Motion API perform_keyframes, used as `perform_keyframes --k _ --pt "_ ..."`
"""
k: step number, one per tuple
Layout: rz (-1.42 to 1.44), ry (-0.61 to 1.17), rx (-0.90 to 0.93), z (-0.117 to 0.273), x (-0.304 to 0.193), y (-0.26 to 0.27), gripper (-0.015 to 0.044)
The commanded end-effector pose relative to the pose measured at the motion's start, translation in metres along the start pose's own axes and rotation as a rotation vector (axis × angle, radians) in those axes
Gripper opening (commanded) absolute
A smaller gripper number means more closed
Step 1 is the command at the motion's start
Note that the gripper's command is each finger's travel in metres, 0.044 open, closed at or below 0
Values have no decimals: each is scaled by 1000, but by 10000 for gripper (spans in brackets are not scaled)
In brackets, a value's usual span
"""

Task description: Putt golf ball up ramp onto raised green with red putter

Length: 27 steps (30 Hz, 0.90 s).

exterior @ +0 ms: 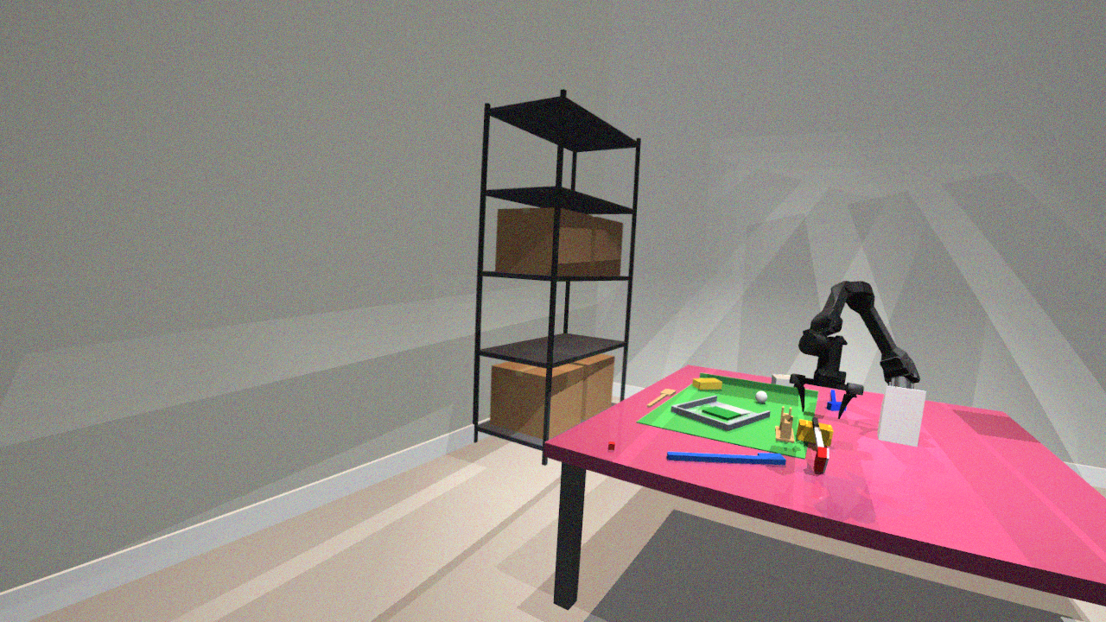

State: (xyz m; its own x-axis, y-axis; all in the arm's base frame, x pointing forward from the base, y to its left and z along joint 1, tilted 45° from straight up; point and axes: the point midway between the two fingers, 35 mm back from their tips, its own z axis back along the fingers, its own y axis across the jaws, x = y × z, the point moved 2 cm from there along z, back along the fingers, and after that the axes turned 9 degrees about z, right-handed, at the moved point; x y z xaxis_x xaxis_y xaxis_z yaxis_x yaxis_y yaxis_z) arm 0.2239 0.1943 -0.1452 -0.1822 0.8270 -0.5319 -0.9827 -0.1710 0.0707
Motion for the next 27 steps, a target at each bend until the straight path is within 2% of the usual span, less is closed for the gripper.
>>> perform_keyframes --k 1,16,20,27 --pt "76 -13 45 -17 6 0 440" --pt "75 -12 45 -42 3 -2 440" --pt "75 -11 44 -62 -1 -1 440" --pt "75 -11 44 -64 -2 -1 440"
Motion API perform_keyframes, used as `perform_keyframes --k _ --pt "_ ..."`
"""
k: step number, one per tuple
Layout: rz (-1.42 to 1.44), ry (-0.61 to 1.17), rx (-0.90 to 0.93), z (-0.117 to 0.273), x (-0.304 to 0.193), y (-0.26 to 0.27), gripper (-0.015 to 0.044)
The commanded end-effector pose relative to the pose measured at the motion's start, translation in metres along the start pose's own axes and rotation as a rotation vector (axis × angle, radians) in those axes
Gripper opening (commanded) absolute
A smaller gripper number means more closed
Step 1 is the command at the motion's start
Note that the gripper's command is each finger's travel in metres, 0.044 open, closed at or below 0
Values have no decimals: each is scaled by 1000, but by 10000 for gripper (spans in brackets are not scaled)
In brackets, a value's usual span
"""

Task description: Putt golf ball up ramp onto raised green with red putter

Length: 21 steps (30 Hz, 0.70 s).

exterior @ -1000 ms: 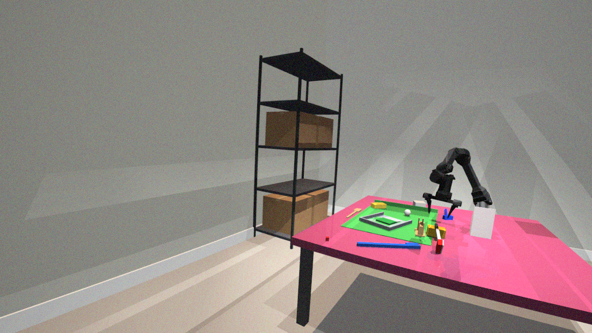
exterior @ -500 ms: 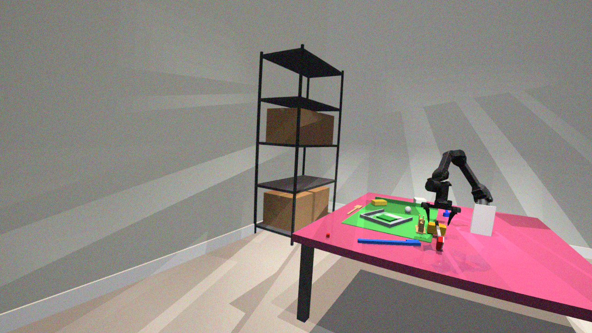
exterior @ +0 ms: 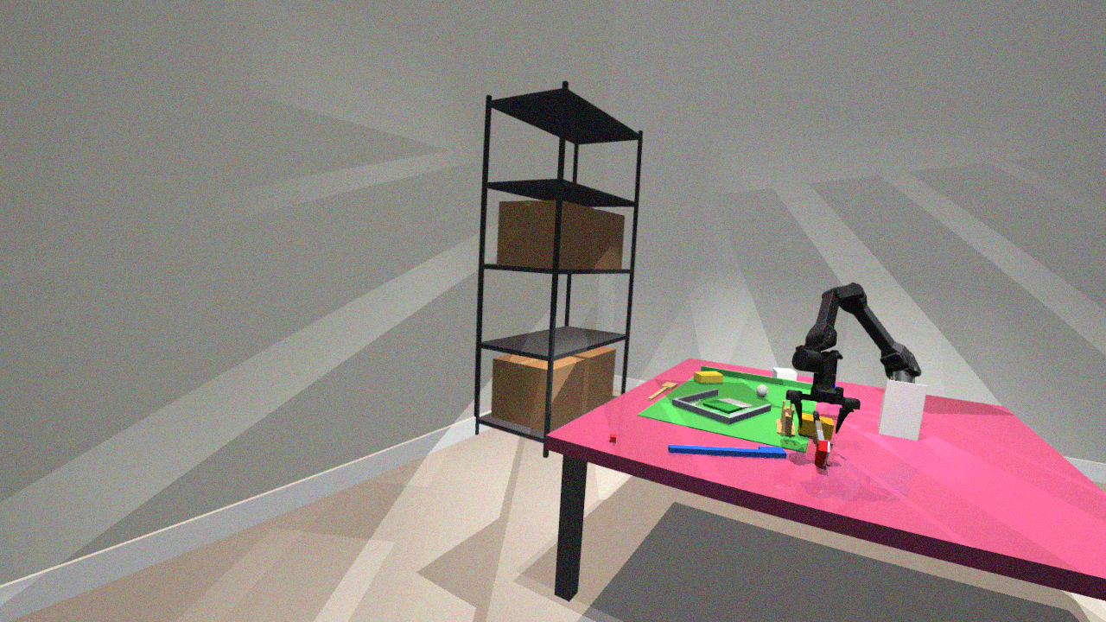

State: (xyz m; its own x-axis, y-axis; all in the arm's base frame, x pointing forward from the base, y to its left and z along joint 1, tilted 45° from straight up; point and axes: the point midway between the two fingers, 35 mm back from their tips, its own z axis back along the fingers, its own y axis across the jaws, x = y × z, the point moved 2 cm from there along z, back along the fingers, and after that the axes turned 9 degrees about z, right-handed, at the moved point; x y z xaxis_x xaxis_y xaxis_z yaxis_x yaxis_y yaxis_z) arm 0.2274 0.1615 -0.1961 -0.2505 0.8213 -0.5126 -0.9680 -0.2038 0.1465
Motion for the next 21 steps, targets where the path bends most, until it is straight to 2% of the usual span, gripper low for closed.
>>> perform_keyframes --k 1,20,21 --pt "5 3 -2 -4 -1 0 440" --pt "5 5 -2 -26 -6 1 440" --pt "0 0 -3 -23 -5 0 414"
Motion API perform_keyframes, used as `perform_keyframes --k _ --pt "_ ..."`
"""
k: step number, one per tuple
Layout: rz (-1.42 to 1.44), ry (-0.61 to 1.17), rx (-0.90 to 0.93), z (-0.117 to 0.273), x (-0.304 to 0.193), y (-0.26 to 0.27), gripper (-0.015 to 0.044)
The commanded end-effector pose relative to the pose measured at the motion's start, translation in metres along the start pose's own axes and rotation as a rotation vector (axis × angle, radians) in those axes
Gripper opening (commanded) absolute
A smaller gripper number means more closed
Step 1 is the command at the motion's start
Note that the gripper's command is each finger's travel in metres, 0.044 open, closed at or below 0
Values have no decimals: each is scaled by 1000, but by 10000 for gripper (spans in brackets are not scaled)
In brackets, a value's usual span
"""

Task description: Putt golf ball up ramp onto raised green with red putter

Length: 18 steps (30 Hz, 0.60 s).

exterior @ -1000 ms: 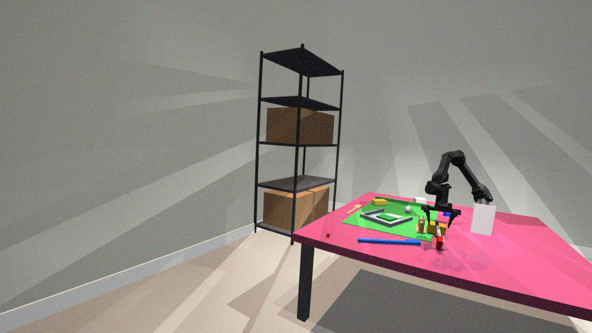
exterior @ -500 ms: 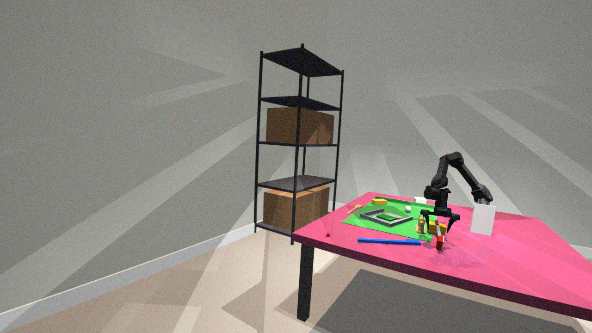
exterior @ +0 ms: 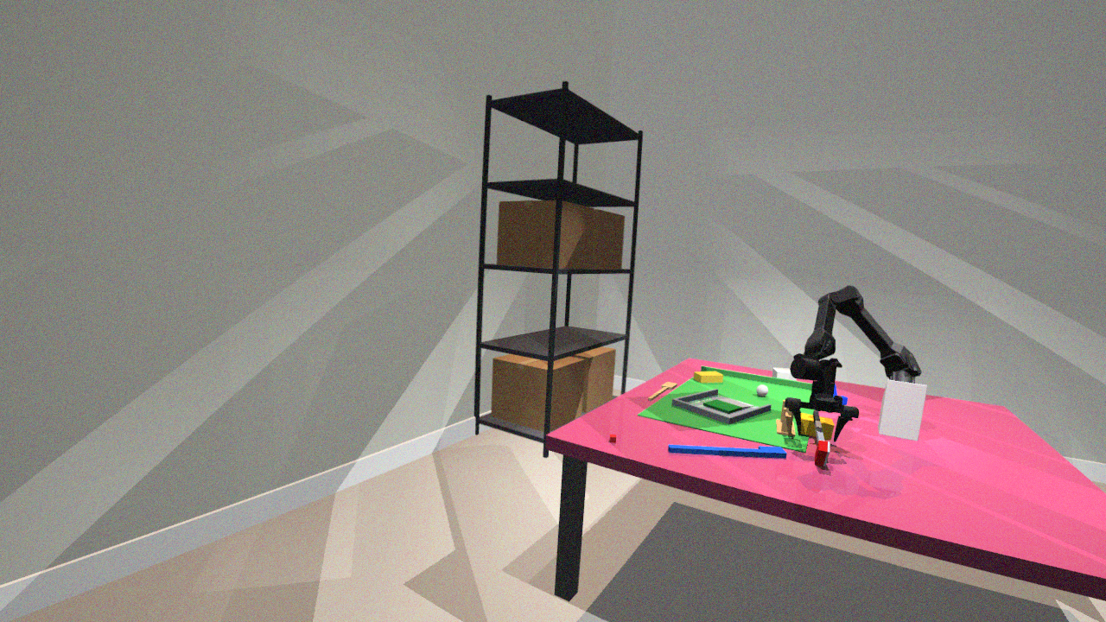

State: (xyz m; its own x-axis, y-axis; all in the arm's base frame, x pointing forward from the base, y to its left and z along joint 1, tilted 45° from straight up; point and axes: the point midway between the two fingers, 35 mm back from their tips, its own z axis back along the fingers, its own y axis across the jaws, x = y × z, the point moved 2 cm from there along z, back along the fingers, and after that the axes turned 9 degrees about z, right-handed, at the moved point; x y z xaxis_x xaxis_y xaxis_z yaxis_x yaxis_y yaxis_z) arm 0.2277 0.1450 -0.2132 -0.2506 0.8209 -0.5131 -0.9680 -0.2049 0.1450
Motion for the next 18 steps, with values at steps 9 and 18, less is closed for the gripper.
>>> perform_keyframes --k 9,18 --pt "0 0 -1 1 0 0 177" --pt "0 0 -1 1 0 0 0"
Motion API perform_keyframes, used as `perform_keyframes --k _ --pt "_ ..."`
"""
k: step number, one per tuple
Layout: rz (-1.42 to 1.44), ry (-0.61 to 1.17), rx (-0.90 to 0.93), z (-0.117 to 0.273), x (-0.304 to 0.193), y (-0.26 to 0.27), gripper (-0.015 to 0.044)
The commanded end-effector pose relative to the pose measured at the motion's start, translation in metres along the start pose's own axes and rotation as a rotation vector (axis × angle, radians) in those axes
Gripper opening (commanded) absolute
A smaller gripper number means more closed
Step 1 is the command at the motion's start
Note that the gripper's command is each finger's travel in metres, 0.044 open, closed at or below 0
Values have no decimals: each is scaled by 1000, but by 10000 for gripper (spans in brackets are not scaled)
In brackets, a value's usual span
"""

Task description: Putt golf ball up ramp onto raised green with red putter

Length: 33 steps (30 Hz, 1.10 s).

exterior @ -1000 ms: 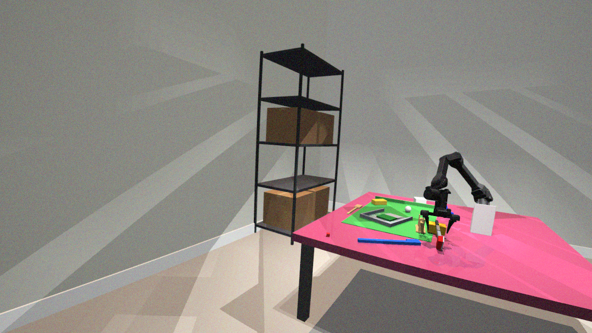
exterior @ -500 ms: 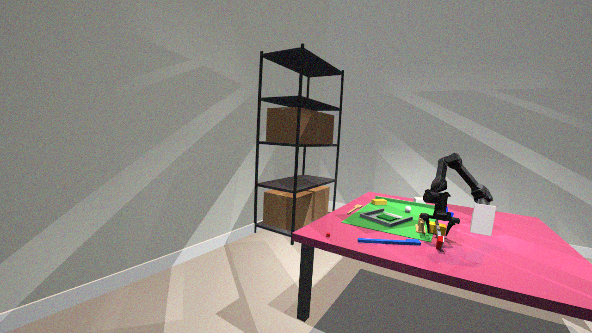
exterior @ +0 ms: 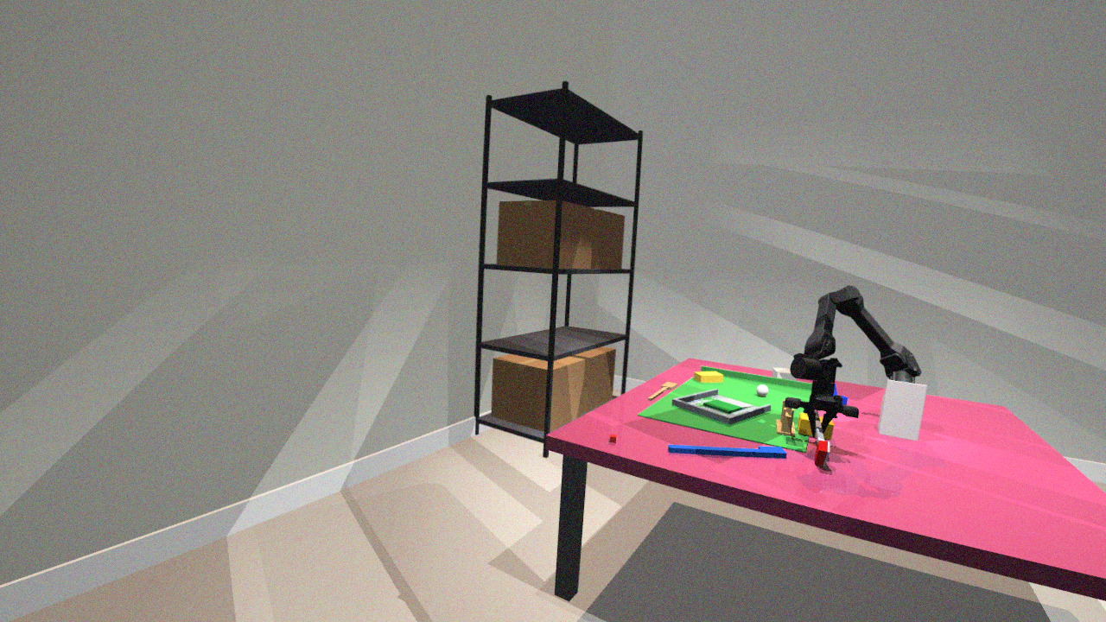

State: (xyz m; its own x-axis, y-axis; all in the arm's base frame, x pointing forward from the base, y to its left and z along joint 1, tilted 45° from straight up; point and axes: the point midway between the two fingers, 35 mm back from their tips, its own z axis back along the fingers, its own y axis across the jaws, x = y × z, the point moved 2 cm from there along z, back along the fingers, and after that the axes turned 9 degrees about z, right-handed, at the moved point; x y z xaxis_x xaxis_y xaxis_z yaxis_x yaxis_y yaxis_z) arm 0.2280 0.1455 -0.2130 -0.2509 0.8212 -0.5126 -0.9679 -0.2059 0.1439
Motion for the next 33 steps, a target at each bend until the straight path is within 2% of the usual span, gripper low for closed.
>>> perform_keyframes --k 1,7,17,21,33 --pt "0 0 1 0 0 0 0" --pt "0 -1 0 13 4 -2 0" --pt "1 -5 0 97 21 -3 0" --pt "1 -7 -15 90 20 -7 0" --pt "-400 -9 -44 124 -58 -40 0"
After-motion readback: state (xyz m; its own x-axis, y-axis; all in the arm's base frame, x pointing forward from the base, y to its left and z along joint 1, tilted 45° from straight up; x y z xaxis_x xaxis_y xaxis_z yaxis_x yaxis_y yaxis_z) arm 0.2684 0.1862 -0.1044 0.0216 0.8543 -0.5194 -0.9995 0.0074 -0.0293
